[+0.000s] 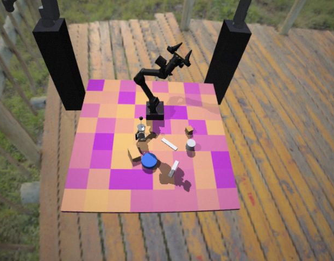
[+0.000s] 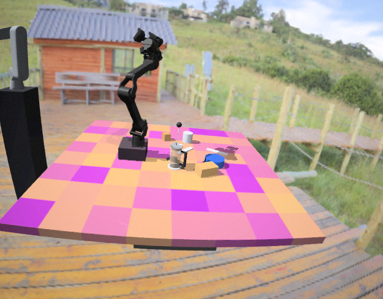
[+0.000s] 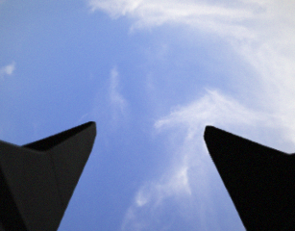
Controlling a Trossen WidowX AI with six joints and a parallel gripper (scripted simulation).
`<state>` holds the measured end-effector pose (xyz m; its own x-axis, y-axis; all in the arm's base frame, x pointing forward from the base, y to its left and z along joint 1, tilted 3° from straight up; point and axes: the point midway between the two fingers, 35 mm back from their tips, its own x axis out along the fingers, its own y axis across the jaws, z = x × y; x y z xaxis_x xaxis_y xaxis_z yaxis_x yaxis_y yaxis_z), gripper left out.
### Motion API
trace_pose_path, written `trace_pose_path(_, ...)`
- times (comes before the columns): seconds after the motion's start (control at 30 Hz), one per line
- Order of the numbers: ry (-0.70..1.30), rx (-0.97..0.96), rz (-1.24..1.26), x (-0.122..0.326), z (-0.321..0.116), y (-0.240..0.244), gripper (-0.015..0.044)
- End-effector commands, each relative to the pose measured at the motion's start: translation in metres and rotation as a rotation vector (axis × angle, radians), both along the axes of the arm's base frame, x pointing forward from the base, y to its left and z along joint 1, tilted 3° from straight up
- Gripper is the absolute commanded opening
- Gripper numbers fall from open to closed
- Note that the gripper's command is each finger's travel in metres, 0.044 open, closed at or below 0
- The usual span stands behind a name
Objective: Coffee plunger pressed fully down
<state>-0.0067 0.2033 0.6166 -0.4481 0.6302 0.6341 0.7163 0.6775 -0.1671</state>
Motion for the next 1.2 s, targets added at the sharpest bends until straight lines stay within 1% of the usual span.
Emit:
trace_pose_path(0.0,0.013,-0.008,-0.002,0.002,0.0,0.0,0.0426)
trace_pose_path(0.03,0.04,-0.024,-0.005,0.006,-0.001,0.001,0.044)
trace_pose_path(0.13,0.2,-0.11,-0.025,0.029,-0.007,0.005,0.044)
trace_pose_path(0.23,0.46,-0.205,-0.059,0.065,-0.019,0.006,0.044)
trace_pose_path(0.33,0.734,-0.257,-0.095,0.101,-0.036,0.001,0.044)
trace_pose_path(0.47,1.104,-0.253,-0.143,0.147,-0.067,-0.015,0.044)
trace_pose_path(0.6,1.469,-0.159,-0.185,0.185,-0.104,-0.043,0.044)
trace_pose_path(0.73,1.793,0.024,-0.228,0.213,-0.146,-0.08,0.044)
trace_pose_path(0.9,2.142,0.395,-0.256,0.229,-0.204,-0.137,0.044)
trace_pose_path(1.03,2.316,0.771,-0.268,0.225,-0.25,-0.184,0.044)
trace_pose_path(1.17,2.392,1.19,-0.26,0.207,-0.293,-0.226,0.044)
